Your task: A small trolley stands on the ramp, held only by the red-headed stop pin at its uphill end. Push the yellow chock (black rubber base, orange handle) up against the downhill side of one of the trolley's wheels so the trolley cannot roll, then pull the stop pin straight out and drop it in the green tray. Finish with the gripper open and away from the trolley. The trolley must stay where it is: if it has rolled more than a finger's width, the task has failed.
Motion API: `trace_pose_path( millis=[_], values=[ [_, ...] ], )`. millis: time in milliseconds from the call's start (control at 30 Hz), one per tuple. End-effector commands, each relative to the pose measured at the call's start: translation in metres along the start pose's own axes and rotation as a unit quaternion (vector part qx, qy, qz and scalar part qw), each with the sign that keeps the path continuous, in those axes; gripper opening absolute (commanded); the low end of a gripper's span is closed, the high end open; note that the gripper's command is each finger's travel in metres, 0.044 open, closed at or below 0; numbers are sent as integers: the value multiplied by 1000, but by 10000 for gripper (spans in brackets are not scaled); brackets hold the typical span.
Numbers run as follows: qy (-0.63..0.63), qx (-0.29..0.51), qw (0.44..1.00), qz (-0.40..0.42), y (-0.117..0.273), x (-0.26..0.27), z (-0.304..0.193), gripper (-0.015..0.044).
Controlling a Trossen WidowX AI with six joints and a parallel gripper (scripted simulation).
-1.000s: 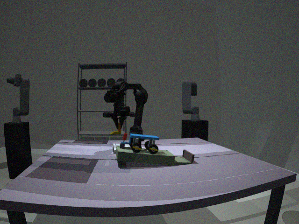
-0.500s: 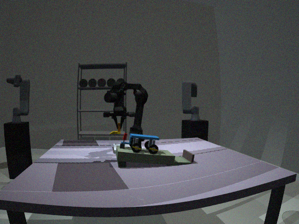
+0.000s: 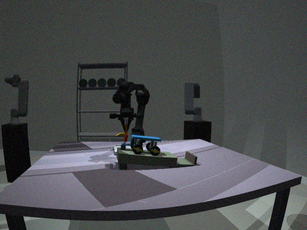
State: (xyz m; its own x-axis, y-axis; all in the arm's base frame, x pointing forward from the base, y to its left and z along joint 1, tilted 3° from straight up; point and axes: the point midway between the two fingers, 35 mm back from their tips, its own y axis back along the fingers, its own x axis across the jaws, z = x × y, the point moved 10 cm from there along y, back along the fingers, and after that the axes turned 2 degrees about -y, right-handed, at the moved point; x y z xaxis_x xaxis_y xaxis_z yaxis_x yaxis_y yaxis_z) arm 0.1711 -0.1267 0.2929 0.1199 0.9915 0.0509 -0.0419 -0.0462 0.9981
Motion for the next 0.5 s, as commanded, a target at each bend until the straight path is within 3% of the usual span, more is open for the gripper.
trace_pose_path(
  millis=[0, 467],
  values=[
    [-2, -1, 1000, -2, -1, 15, 2, 0],
    [-2, -2, 1000, 1, -4, 57, 13, 0]
  ],
)
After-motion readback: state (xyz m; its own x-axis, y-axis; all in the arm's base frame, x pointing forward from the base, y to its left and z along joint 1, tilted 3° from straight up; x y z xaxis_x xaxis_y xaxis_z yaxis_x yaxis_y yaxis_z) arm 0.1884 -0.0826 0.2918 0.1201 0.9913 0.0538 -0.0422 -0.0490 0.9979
